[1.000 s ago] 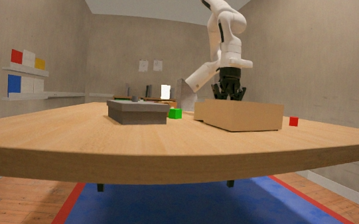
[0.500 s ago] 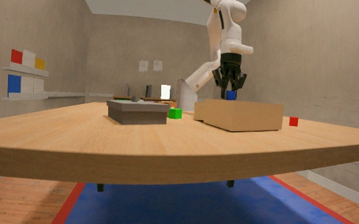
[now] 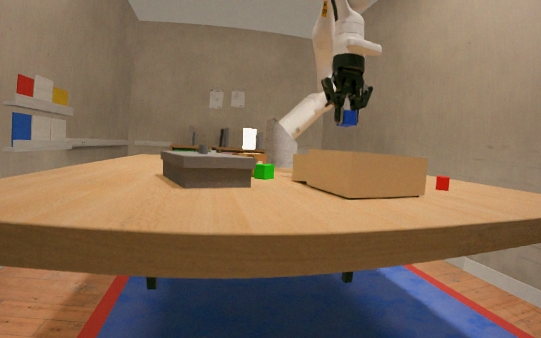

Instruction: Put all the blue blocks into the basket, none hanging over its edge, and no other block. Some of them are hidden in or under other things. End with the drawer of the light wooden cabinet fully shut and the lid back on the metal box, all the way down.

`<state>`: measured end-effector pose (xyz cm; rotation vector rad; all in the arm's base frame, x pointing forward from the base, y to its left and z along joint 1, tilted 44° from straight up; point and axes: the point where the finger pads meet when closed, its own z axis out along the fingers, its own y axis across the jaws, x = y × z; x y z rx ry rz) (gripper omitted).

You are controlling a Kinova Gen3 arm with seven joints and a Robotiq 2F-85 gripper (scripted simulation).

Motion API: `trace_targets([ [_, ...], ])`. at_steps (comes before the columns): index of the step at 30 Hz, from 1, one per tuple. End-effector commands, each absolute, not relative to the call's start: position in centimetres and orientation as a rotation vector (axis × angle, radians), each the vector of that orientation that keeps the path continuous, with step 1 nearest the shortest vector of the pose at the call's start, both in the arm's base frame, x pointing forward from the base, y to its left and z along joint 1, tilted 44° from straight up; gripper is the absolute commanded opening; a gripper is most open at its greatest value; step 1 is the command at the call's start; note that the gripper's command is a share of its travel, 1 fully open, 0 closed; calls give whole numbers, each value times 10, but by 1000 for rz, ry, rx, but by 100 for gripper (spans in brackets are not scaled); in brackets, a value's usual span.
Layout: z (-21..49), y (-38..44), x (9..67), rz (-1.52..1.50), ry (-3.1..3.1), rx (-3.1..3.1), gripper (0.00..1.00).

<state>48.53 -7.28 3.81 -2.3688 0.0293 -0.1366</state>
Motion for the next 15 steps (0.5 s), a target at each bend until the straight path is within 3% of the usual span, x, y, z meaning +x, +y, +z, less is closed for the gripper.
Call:
trace_targets([
  [1,45,-80,485,-139,31,-2370,10],
  [15,61,-96,482,-139,31,-2370,10],
])
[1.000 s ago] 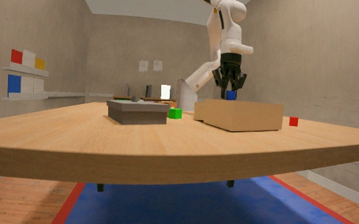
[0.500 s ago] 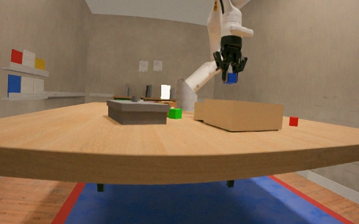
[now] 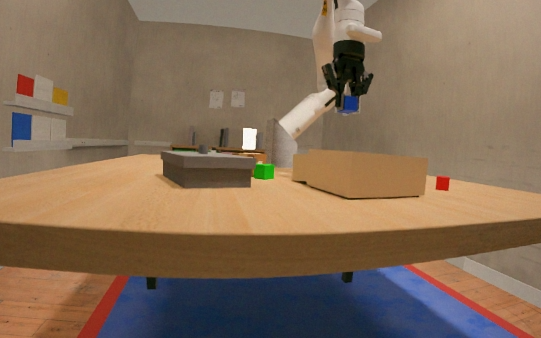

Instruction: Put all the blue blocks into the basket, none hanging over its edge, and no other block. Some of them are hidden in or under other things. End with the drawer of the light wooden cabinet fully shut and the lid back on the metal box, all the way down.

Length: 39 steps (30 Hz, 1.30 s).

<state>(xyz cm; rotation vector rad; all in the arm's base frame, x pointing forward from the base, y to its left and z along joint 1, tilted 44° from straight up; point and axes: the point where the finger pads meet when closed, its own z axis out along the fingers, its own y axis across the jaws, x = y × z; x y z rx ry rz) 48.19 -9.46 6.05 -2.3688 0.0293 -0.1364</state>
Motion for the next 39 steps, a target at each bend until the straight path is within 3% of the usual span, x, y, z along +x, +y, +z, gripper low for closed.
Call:
trace_targets([
  [1,62,-96,482,-139,31,-2370,10],
  [21,87,-81,471,-119,123,-2352,10],
  [39,165,4,376,109,667,-2237,10],
])
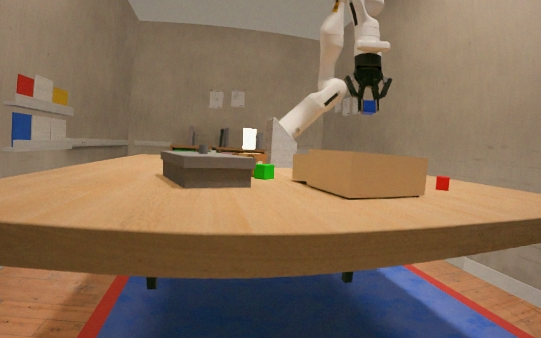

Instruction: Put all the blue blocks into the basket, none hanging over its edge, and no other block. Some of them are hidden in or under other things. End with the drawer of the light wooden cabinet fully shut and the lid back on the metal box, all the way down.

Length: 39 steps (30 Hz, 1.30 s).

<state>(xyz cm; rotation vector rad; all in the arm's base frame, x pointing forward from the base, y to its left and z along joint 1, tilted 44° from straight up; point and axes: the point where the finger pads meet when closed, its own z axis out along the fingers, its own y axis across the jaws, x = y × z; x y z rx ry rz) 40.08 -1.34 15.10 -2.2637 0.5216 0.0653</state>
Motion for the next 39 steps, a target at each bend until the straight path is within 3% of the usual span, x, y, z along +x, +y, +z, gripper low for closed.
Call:
trace_targets([
  [1,167,9,369,128,707,-2228,10],
  [15,172,43,308,281,1035,-2144,10],
  [39,170,46,305,291,1057,-2138,10],
])
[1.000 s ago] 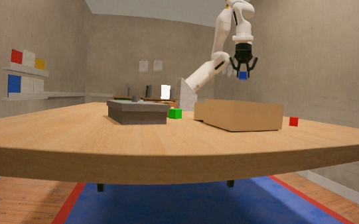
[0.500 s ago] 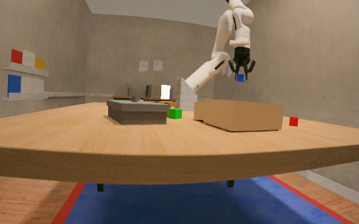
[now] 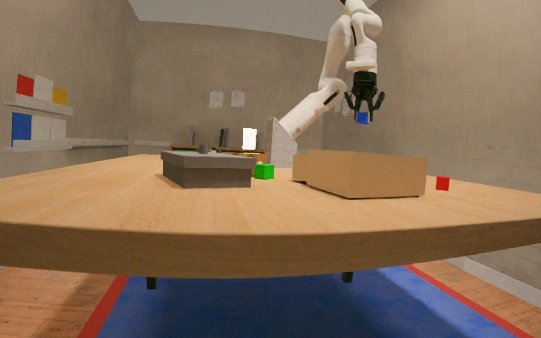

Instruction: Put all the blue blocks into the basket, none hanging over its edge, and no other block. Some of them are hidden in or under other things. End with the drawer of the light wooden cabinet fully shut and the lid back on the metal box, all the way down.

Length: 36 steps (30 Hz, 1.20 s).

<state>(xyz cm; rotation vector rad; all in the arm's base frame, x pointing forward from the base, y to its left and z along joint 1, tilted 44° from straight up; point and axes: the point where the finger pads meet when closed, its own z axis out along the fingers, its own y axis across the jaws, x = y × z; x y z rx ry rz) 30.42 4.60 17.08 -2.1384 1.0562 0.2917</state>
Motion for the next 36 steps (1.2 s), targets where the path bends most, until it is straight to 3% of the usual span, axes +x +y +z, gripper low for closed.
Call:
trace_targets([
  [1,170,46,305,291,1057,-2138,10],
  [36,139,76,309,291,1057,-2138,10],
])
